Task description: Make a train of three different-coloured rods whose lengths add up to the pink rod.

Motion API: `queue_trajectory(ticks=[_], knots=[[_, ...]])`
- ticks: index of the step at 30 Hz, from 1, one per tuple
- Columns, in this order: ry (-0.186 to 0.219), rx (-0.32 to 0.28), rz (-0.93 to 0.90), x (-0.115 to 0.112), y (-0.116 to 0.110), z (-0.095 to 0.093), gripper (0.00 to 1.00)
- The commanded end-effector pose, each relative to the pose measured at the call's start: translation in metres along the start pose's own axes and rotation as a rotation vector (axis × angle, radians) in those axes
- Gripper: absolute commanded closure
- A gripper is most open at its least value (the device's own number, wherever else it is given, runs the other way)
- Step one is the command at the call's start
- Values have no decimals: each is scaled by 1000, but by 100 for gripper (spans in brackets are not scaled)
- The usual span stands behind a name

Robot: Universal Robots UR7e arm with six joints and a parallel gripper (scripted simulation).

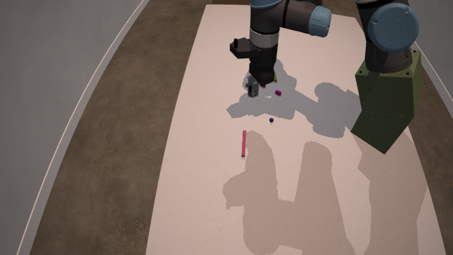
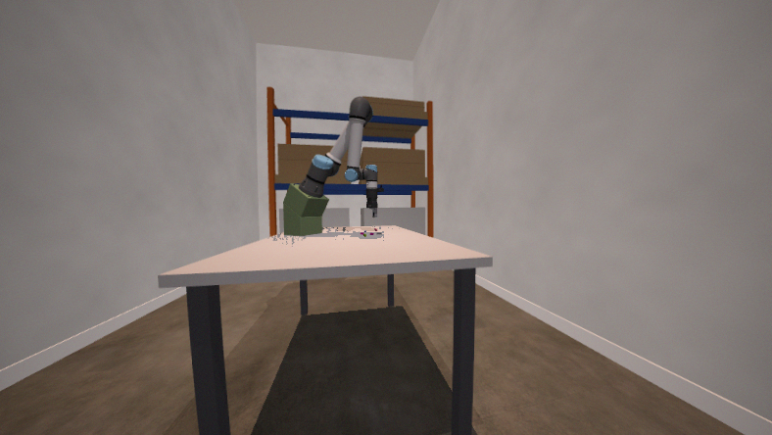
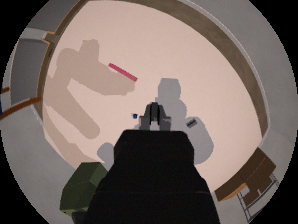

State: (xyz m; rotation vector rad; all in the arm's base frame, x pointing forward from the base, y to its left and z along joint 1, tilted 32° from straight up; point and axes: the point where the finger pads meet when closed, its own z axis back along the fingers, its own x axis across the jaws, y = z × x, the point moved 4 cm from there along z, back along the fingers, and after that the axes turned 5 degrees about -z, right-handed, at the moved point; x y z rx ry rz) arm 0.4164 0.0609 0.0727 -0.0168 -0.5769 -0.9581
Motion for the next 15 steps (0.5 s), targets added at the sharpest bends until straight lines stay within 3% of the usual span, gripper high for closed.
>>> queue_trajectory(ticks=[1,15], knots=[[-1,1,150,-4,-3,1,76],[-2,1,529,-13,-14,1,76]])
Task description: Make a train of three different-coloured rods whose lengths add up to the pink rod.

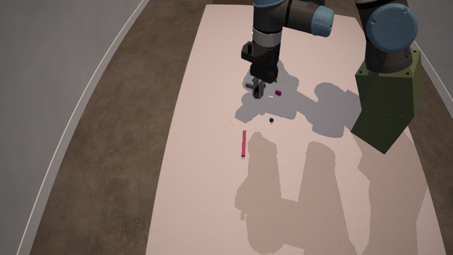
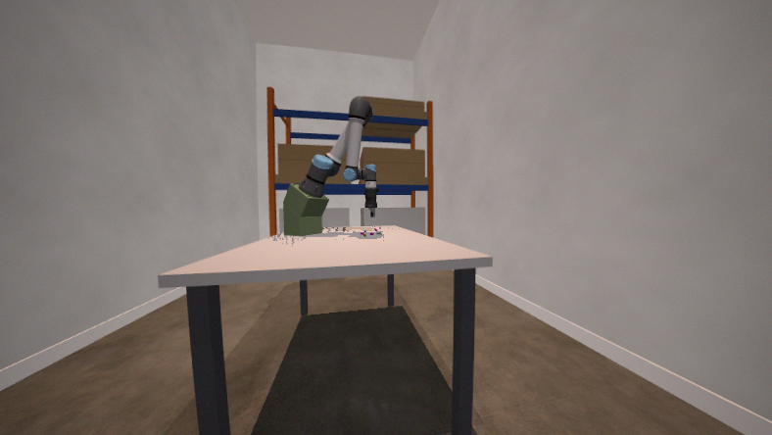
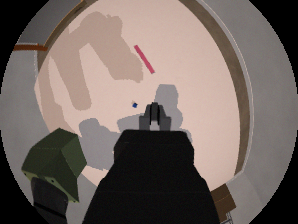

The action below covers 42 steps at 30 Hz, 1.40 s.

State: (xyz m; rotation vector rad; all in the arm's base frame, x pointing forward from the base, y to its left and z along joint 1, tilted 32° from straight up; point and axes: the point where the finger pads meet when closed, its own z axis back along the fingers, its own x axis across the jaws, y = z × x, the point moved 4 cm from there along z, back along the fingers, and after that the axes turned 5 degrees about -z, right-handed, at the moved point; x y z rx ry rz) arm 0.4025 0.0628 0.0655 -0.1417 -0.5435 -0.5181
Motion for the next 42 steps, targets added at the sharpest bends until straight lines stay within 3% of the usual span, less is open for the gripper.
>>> queue_trajectory(ticks=[1,15,42], knots=[[-1,1,110,-3,-2,0,76],[-2,0,508,-16,-12,1,76],[-3,0,913,-27,-25,2,76]])
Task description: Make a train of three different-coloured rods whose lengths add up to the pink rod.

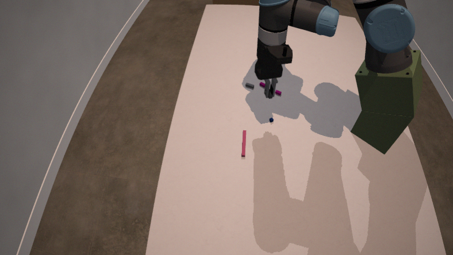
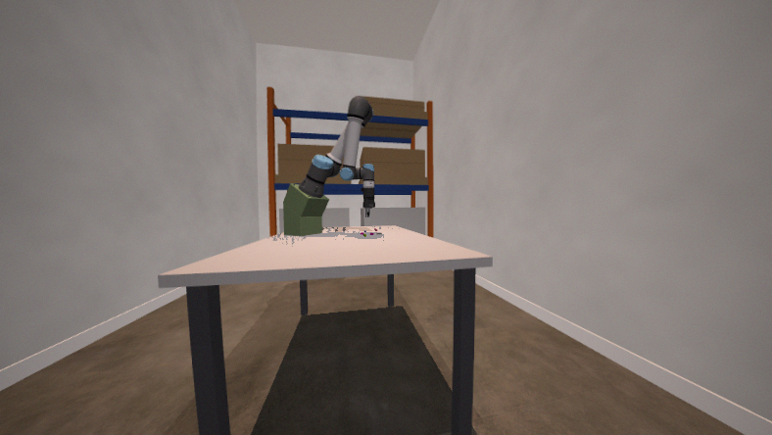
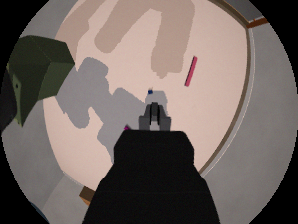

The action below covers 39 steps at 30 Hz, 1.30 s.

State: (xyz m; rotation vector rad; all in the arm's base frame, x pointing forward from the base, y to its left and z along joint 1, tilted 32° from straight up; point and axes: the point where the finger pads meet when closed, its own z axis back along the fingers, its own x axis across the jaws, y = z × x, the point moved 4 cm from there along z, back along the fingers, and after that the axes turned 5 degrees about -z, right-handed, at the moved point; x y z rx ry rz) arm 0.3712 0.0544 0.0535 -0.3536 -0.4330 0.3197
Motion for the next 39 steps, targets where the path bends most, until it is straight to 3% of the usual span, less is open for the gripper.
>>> queue_trajectory(ticks=[1,39], knots=[[-1,0,63,-2,0,0,76],[-1,-1,181,-7,-1,1,76]])
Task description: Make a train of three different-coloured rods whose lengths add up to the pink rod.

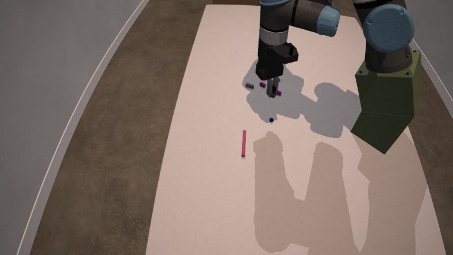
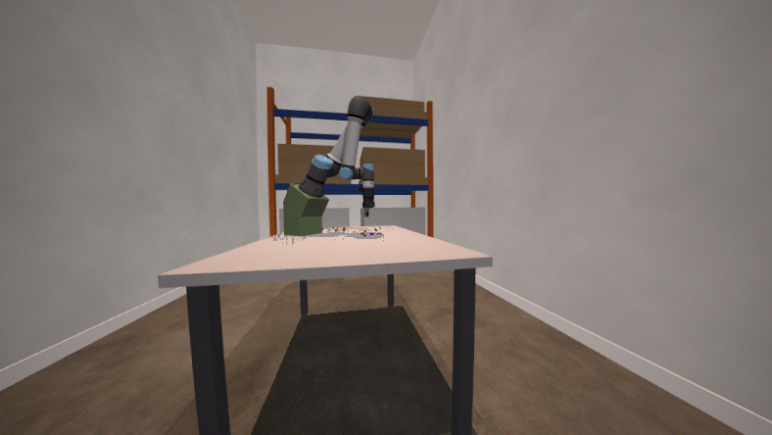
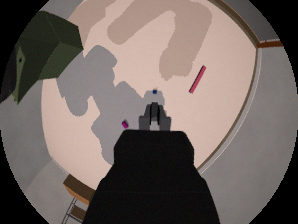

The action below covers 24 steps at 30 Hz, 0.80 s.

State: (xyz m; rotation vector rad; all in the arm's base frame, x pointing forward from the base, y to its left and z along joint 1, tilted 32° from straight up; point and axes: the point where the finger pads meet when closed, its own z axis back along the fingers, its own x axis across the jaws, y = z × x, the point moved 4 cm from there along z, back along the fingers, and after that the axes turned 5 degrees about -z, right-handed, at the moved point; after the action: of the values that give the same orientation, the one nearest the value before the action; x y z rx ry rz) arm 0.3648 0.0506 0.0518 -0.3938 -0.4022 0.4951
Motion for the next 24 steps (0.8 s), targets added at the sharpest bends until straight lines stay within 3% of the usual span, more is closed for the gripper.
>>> queue_trajectory(ticks=[1,24], knots=[[-1,-1,0,0,0,0,76],[0,-1,0,0,0,-7,76]])
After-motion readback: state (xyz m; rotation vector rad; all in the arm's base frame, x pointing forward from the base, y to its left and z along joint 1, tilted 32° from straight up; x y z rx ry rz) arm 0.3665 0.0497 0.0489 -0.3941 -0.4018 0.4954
